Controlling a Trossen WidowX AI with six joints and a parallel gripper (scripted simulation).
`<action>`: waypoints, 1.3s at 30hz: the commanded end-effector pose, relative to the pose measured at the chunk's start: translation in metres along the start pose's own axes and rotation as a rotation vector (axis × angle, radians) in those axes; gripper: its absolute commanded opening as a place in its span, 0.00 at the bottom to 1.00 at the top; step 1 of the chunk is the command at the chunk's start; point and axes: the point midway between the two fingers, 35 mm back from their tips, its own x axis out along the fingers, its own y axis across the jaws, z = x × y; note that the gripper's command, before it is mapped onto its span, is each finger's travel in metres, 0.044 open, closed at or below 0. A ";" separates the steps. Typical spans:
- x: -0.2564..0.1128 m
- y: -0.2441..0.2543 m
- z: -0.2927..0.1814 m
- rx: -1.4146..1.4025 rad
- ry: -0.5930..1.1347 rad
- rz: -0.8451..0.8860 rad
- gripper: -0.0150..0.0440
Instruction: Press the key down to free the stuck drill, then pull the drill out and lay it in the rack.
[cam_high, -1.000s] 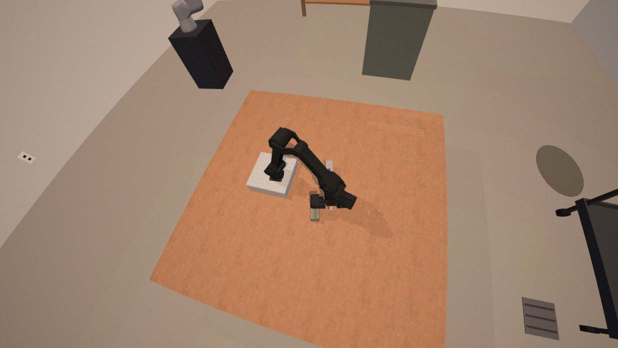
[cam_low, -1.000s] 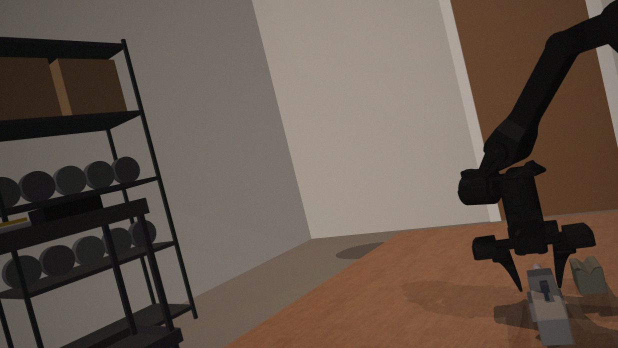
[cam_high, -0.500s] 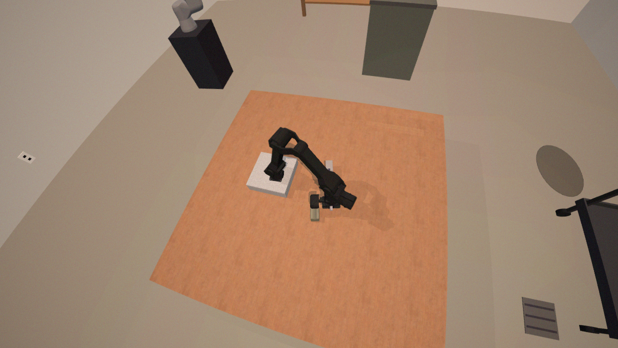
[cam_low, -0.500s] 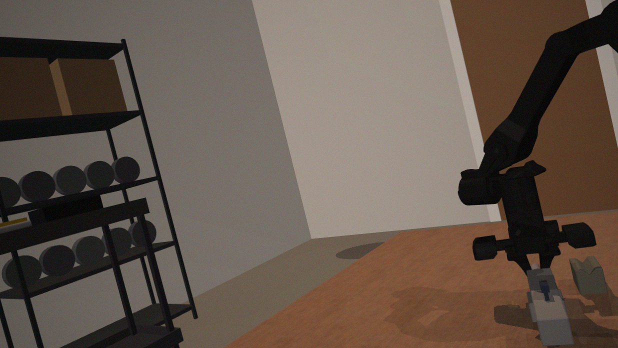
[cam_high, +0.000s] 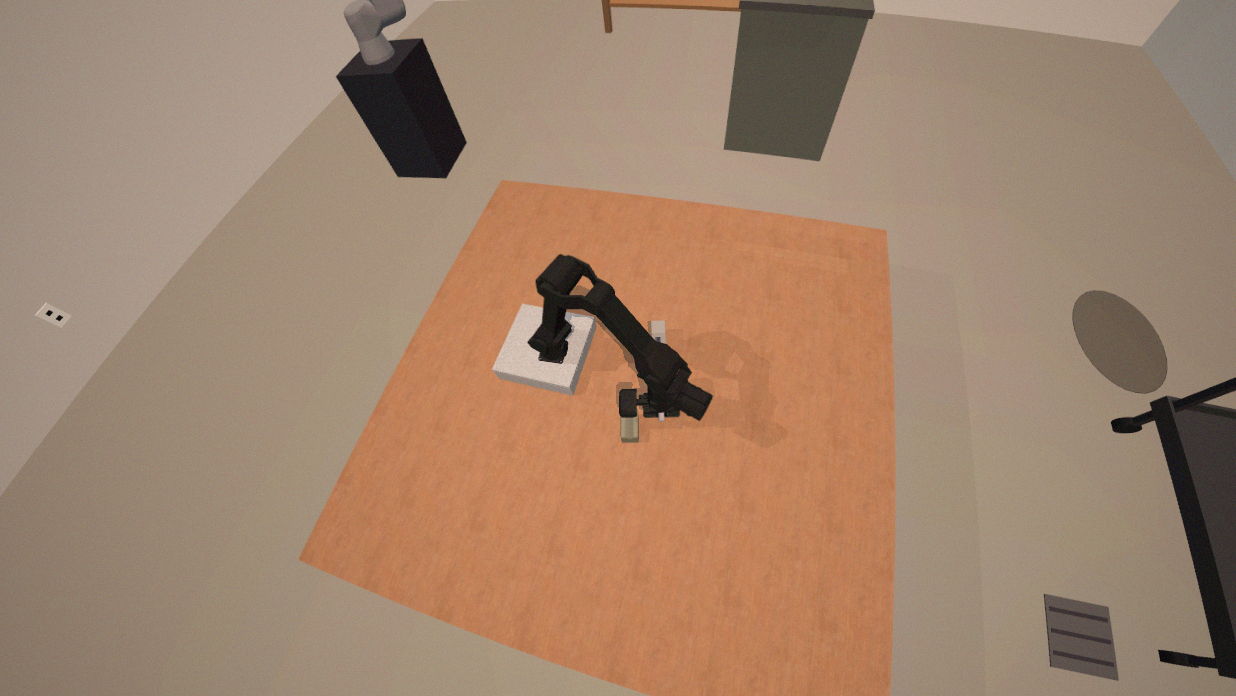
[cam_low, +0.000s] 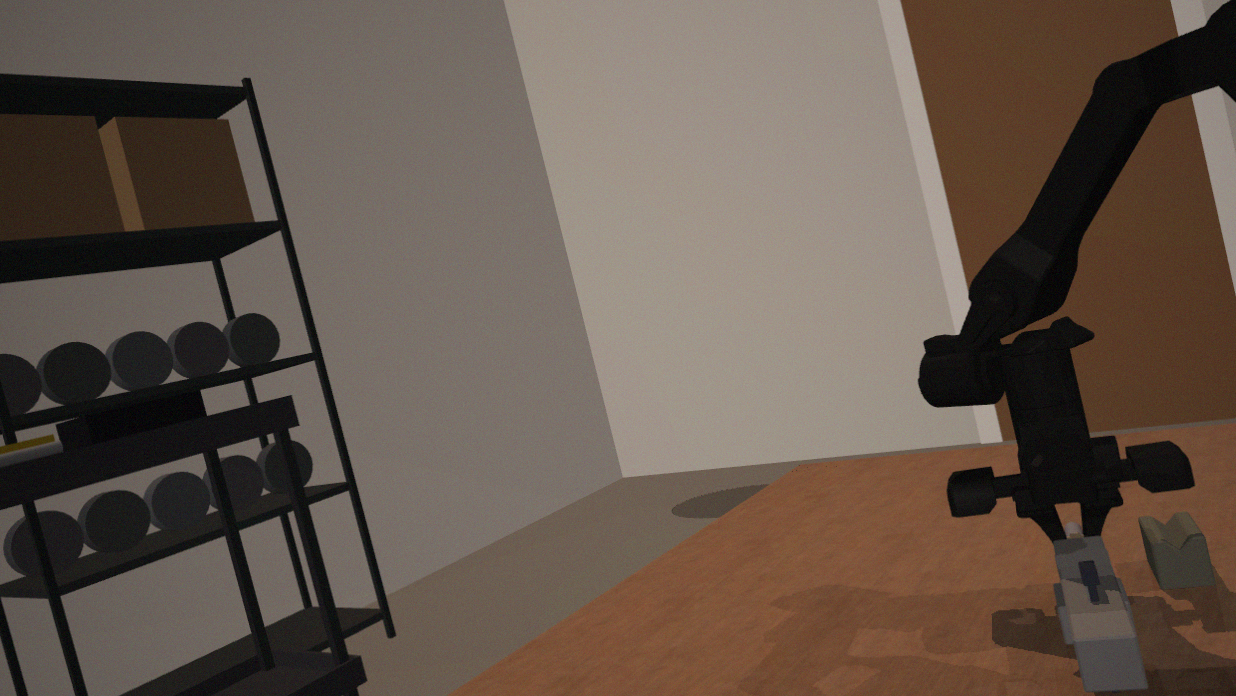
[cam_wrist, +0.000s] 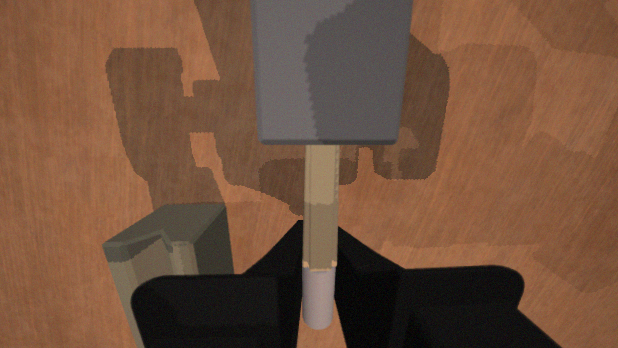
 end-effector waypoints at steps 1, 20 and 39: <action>0.000 -0.001 -0.005 -0.001 -0.001 -0.001 0.25; -0.002 -0.002 -0.031 -0.001 0.001 -0.001 0.25; -0.002 -0.002 -0.056 -0.001 0.003 -0.001 0.25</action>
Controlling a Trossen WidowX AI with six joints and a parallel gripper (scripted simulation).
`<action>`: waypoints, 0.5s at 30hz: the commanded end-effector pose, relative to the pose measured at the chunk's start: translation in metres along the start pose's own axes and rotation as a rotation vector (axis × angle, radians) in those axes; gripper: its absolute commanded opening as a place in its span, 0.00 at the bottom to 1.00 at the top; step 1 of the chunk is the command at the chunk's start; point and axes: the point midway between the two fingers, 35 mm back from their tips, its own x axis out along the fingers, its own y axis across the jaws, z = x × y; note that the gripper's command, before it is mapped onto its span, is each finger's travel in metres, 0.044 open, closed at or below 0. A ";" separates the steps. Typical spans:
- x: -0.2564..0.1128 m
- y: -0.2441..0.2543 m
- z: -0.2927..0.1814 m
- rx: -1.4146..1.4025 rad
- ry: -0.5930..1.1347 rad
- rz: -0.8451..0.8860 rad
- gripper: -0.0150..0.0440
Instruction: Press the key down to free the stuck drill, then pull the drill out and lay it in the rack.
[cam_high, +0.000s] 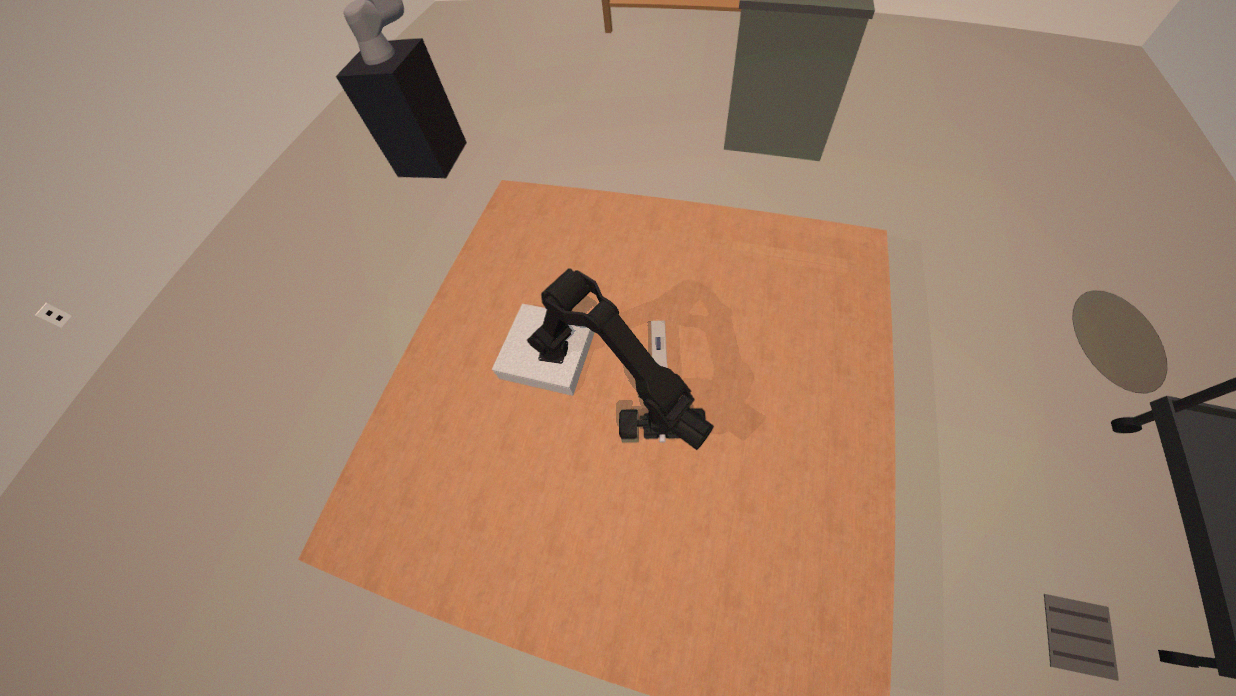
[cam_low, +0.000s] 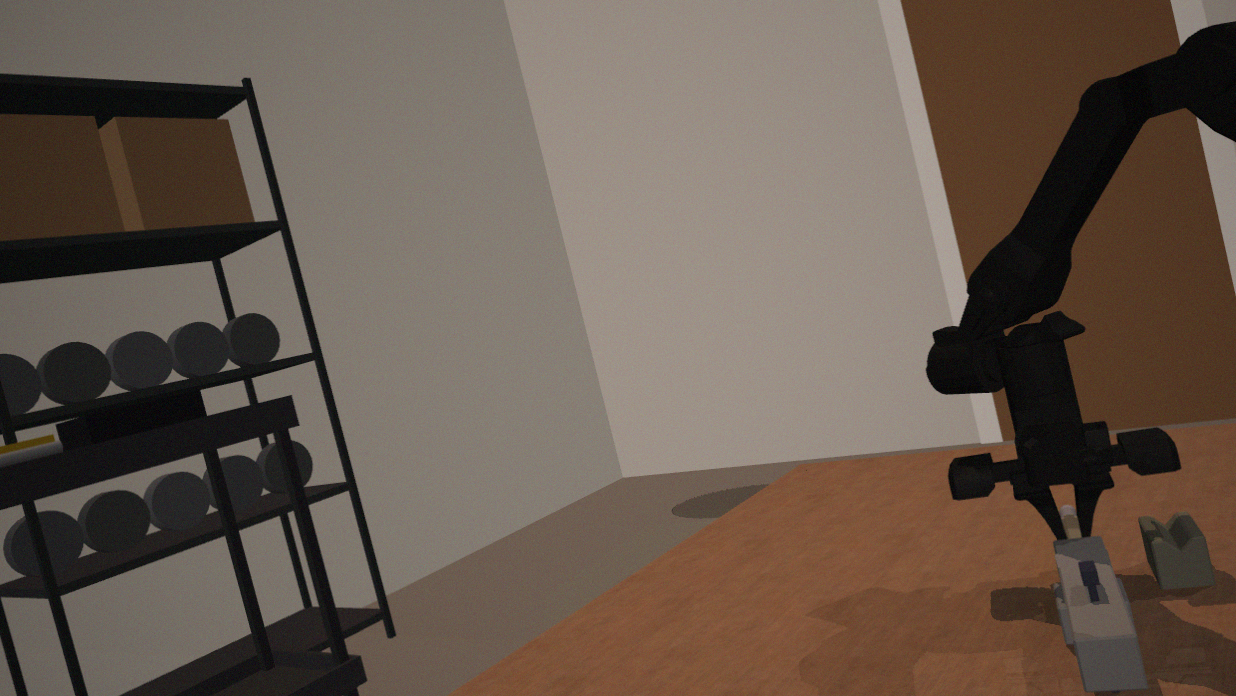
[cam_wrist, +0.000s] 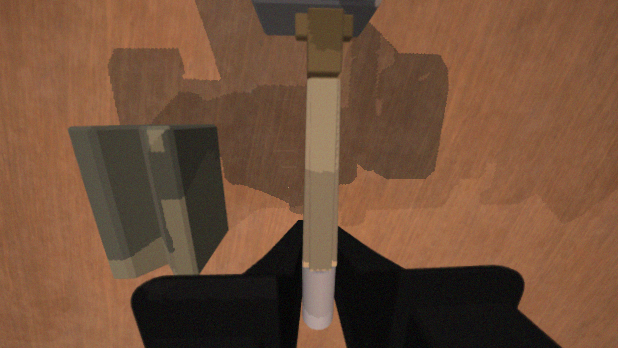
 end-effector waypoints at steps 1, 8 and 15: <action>-0.001 -0.001 -0.007 -0.002 0.003 -0.003 0.25; -0.001 -0.001 -0.019 -0.002 0.003 -0.003 0.25; -0.004 0.000 -0.017 -0.002 0.003 -0.003 0.25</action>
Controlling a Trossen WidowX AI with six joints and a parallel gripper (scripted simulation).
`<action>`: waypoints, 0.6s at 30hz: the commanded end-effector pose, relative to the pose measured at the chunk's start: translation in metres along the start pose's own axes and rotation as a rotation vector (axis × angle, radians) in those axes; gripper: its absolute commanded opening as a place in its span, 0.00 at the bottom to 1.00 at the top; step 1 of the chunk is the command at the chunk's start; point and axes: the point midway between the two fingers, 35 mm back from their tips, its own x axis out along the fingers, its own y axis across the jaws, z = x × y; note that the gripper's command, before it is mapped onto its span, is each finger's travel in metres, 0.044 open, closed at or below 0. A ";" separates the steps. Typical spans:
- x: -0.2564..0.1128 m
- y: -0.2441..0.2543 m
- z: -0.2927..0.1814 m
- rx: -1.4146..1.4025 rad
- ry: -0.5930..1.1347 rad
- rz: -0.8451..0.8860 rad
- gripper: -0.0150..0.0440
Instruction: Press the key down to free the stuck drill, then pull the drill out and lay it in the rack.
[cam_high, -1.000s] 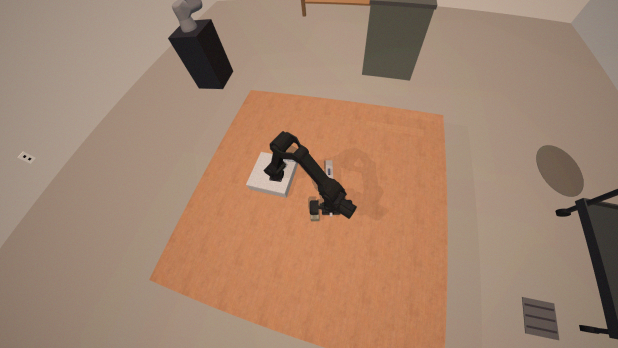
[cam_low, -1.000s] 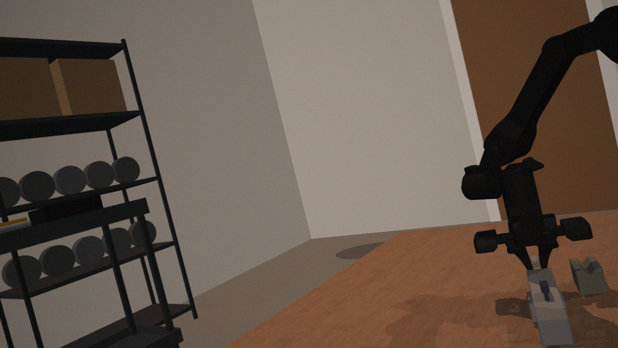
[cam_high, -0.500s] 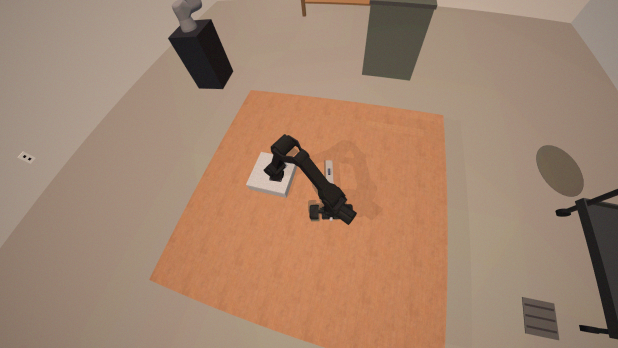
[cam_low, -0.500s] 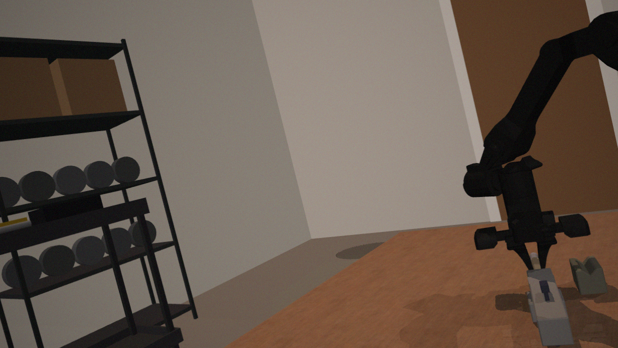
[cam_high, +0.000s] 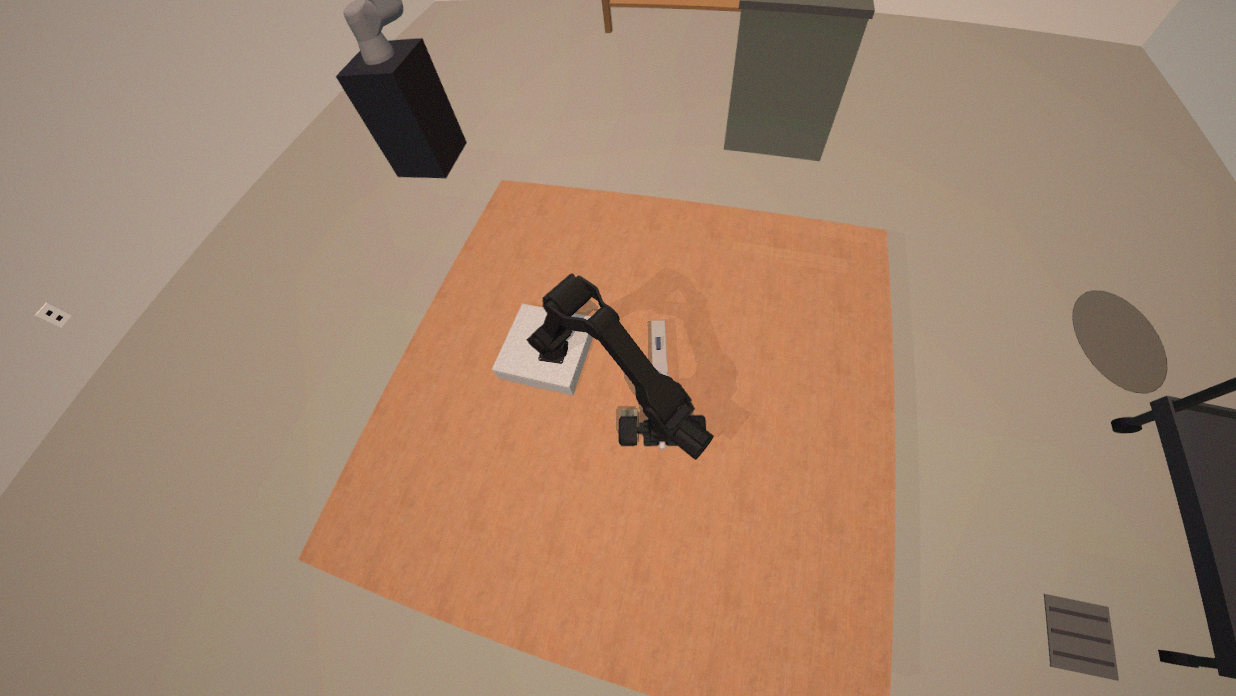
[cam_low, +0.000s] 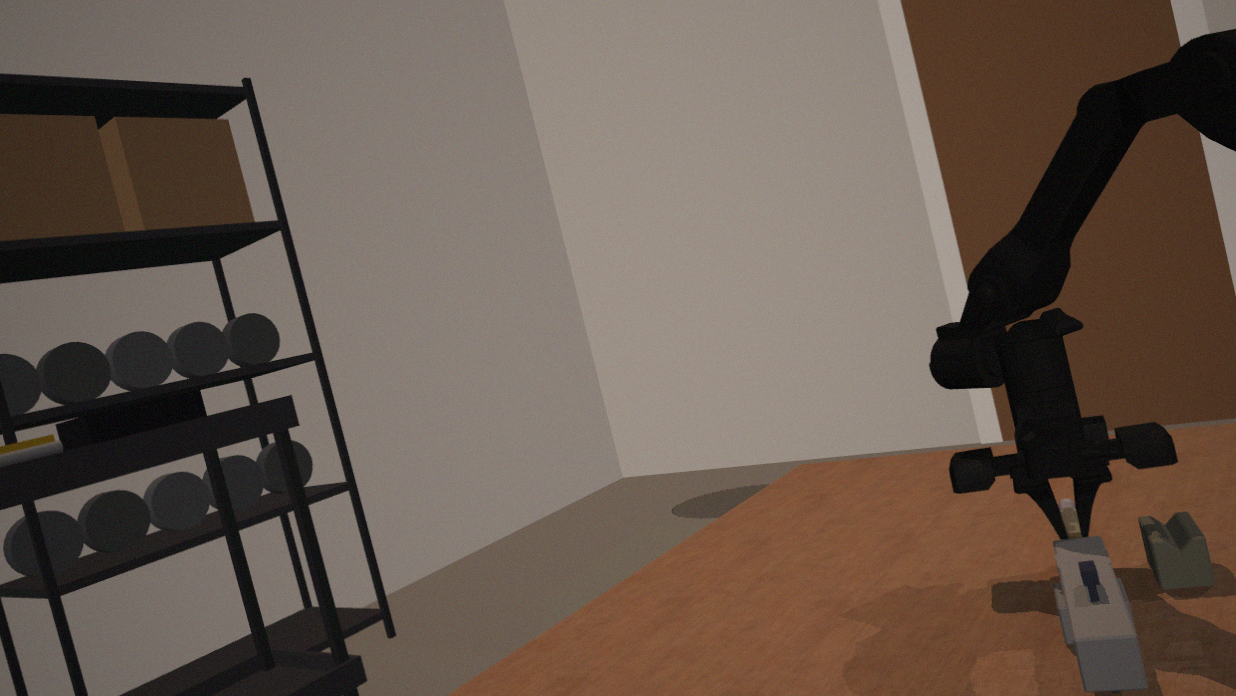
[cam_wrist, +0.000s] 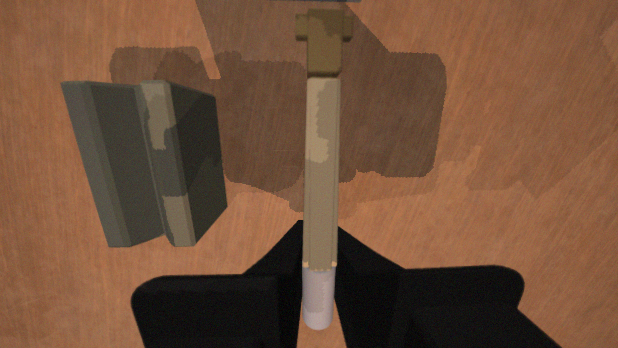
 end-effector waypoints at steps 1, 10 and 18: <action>-0.003 0.000 0.000 -0.003 0.002 -0.002 0.25; -0.008 0.001 0.001 -0.003 0.002 -0.002 0.25; -0.013 0.001 0.002 -0.003 0.002 -0.002 0.25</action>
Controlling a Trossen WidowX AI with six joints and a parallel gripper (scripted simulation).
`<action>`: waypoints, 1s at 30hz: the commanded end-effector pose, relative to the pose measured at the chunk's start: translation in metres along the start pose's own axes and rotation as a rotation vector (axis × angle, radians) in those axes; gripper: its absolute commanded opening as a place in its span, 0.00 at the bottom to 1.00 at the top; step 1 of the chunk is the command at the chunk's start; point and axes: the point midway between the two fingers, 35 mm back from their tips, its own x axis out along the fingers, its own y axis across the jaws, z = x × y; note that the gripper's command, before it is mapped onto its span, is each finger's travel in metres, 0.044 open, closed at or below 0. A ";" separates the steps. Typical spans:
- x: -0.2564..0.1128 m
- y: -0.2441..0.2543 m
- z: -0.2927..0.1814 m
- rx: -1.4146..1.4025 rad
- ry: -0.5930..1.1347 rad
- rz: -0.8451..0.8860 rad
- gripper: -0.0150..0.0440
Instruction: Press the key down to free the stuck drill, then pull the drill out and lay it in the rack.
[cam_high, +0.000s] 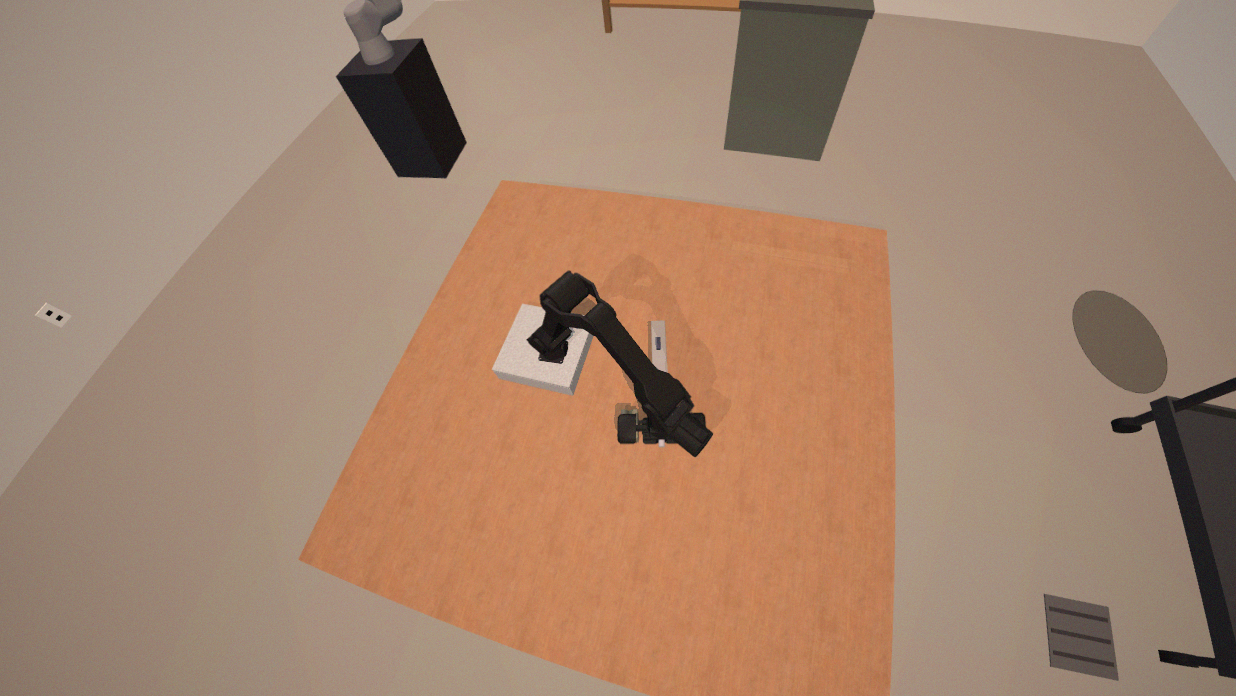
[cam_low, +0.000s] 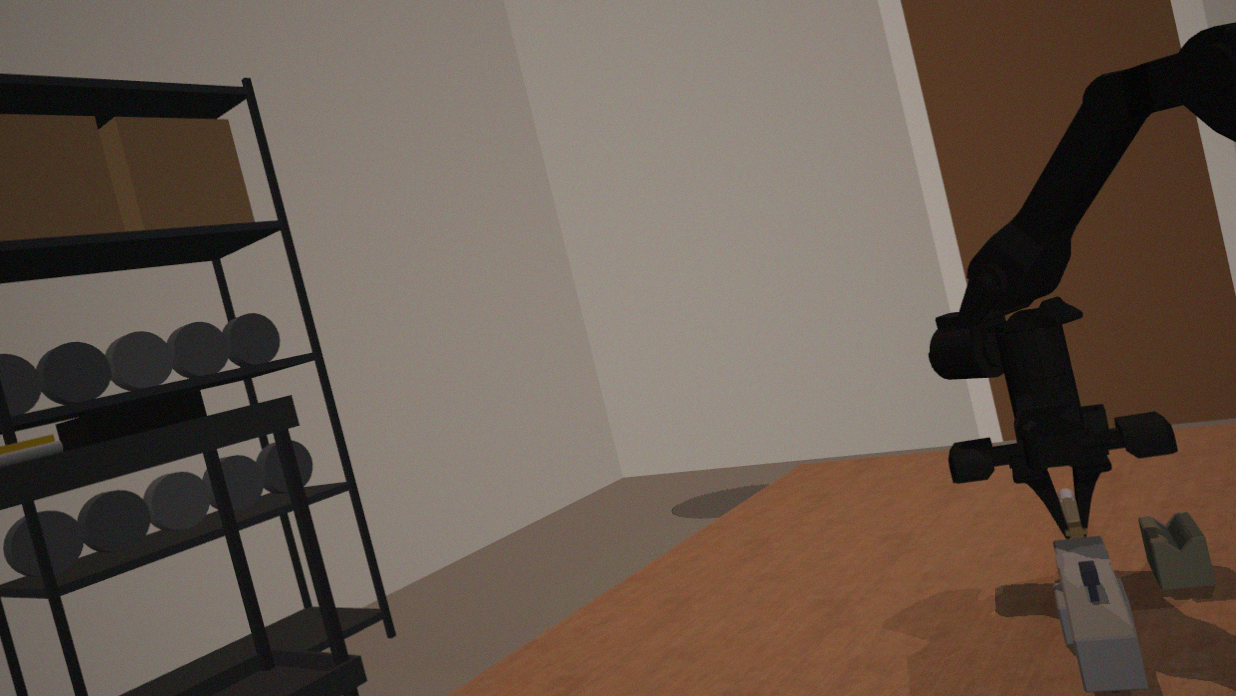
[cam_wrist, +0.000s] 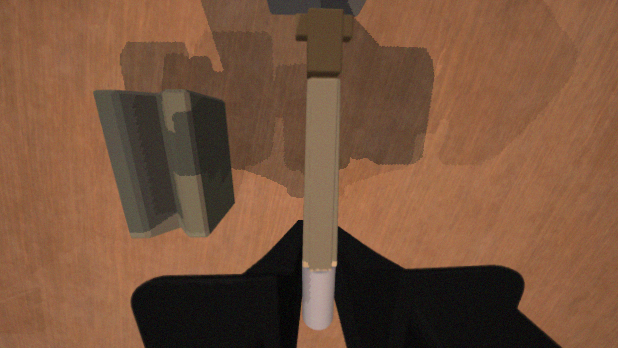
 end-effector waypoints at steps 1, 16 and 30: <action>-0.003 0.000 0.000 -0.003 0.001 -0.001 0.25; -0.011 0.001 0.002 -0.003 0.001 -0.001 0.25; -0.018 0.001 0.003 -0.003 0.001 -0.001 0.25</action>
